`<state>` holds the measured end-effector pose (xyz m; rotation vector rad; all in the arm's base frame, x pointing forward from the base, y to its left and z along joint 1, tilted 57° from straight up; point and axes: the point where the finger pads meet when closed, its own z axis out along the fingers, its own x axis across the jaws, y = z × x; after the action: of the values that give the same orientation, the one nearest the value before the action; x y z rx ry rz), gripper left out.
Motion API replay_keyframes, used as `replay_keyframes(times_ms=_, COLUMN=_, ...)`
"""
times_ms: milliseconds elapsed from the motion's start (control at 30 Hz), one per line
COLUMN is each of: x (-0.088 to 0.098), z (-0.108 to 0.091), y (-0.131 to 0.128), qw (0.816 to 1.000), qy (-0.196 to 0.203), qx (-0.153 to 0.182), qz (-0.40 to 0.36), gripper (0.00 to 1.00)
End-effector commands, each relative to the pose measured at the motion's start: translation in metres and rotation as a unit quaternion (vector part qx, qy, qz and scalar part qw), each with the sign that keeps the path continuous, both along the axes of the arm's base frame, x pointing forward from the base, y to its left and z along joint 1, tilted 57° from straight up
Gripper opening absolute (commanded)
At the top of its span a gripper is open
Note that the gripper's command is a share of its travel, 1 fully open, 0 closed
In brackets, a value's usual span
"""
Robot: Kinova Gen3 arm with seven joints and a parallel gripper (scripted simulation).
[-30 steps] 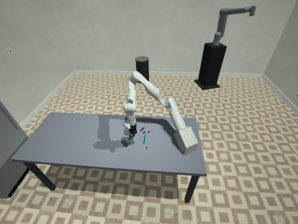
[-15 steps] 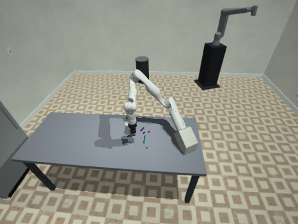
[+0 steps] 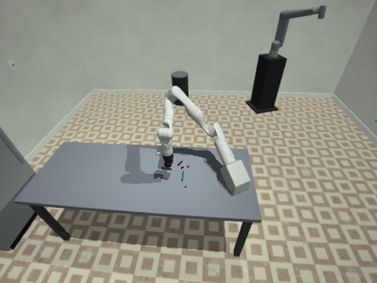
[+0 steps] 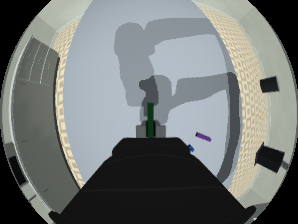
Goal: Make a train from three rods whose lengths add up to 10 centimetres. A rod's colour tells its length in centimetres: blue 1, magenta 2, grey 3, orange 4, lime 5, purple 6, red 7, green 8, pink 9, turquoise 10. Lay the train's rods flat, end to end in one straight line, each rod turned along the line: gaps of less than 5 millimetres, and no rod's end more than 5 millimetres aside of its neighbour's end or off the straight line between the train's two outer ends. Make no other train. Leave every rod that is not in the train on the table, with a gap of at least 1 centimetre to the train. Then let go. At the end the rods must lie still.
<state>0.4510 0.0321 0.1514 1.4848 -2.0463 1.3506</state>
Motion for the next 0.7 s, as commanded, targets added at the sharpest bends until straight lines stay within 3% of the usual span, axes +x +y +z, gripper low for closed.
replay_keyframes(times_ms=0, x=-0.002, z=0.004, y=0.001, qw=0.999, qy=-0.031, qx=0.011, qz=-0.014, gripper=0.24)
replay_keyframes(times_ms=100, x=-0.003, z=0.006, y=0.0, qw=0.999, qy=-0.046, qx=0.016, qz=-0.024, gripper=0.24)
replay_keyframes(times_ms=267, x=-0.008, z=0.012, y=-0.006, qw=0.989, qy=-0.12, qx=0.043, qz=-0.073, gripper=0.24)
replay_keyframes(times_ms=600, x=-0.02, z=0.022, y=-0.017, qw=0.946, qy=-0.261, qx=0.095, qz=-0.166, gripper=0.24)
replay_keyframes(times_ms=667, x=-0.02, z=0.022, y=-0.017, qw=0.946, qy=-0.261, qx=0.095, qz=-0.166, gripper=0.24)
